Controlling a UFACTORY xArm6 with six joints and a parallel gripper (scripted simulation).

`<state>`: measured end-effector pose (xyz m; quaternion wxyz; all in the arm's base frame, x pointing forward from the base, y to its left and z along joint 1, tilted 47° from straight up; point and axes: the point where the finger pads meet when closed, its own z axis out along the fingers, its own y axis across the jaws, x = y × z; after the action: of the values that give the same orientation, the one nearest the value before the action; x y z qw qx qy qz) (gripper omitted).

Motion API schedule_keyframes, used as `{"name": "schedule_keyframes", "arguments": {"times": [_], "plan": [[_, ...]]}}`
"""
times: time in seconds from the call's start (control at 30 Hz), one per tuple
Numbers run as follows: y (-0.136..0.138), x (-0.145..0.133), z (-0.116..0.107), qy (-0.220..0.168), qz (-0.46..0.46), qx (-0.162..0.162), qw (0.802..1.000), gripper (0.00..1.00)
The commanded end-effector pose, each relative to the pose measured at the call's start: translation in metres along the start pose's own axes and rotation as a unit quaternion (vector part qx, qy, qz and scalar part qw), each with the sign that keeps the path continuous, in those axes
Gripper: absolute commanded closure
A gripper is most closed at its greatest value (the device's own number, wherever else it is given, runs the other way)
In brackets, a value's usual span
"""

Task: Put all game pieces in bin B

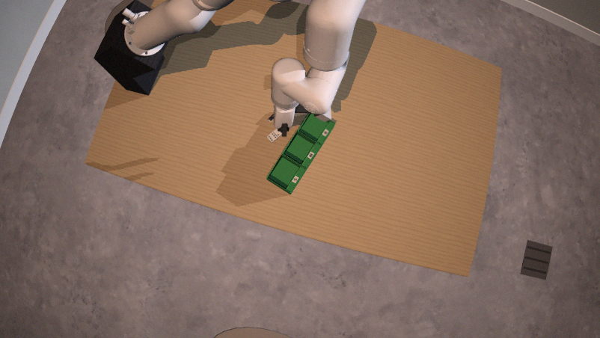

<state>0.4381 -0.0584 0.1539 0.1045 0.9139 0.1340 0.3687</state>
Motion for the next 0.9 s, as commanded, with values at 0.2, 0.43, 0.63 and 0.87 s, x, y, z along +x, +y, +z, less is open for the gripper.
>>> {"name": "schedule_keyframes", "arguments": {"times": [0.2, 0.43, 0.63, 0.87], "plan": [[0.0039, -0.0254, 0.0387, 0.015, -0.149, 0.010, 0.989, 0.59], [0.0050, -0.0265, 0.0389, 0.031, -0.247, 0.018, 0.968, 0.59], [0.0047, -0.0264, 0.0389, 0.041, -0.300, 0.025, 0.953, 0.59], [0.0043, -0.0258, 0.0388, 0.052, -0.343, 0.035, 0.937, 0.59]]}}
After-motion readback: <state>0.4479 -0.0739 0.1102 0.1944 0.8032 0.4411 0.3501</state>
